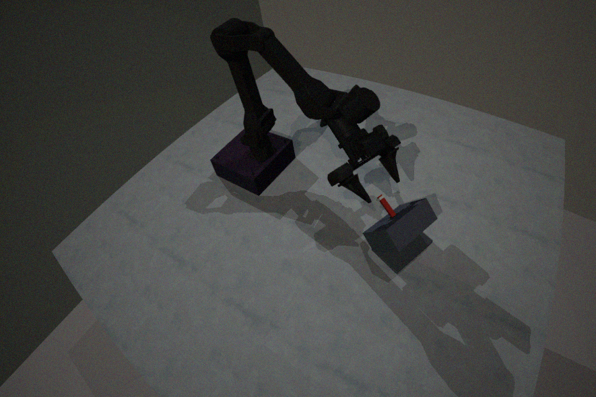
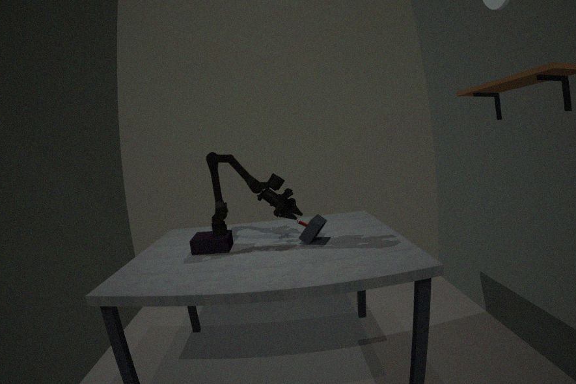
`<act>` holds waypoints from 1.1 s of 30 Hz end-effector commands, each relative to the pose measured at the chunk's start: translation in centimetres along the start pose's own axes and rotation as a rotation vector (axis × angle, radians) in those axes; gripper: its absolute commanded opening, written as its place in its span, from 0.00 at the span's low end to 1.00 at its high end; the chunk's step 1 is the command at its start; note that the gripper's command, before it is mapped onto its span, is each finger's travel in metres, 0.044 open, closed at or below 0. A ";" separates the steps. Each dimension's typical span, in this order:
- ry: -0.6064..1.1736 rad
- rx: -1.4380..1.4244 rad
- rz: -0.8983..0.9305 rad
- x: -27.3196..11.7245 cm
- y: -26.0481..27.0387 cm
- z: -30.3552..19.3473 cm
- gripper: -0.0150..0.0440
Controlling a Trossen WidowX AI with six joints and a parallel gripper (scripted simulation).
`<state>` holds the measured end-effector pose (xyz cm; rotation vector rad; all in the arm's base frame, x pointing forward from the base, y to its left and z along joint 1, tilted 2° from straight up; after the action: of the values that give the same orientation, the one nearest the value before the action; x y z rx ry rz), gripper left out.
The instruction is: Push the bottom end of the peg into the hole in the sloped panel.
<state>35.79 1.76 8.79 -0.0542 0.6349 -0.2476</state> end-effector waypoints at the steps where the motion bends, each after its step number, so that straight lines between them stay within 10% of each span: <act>1: 0.005 0.002 -0.004 -0.3 0.0 -0.2 1.00; 33: 0.005 -0.001 -0.001 -3.8 0.2 0.2 1.00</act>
<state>33.24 2.88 11.07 -0.0563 0.6378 -0.2431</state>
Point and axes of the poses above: the point midway between the two fingers, 35 mm back from their tips, its own x axis out along the fingers, its own y axis across the jaws, z = x × y, the point moved 1 cm from there along -x, back along the fingers, and after that the axes turned 8 degrees about -x, right-handed, at the moved point
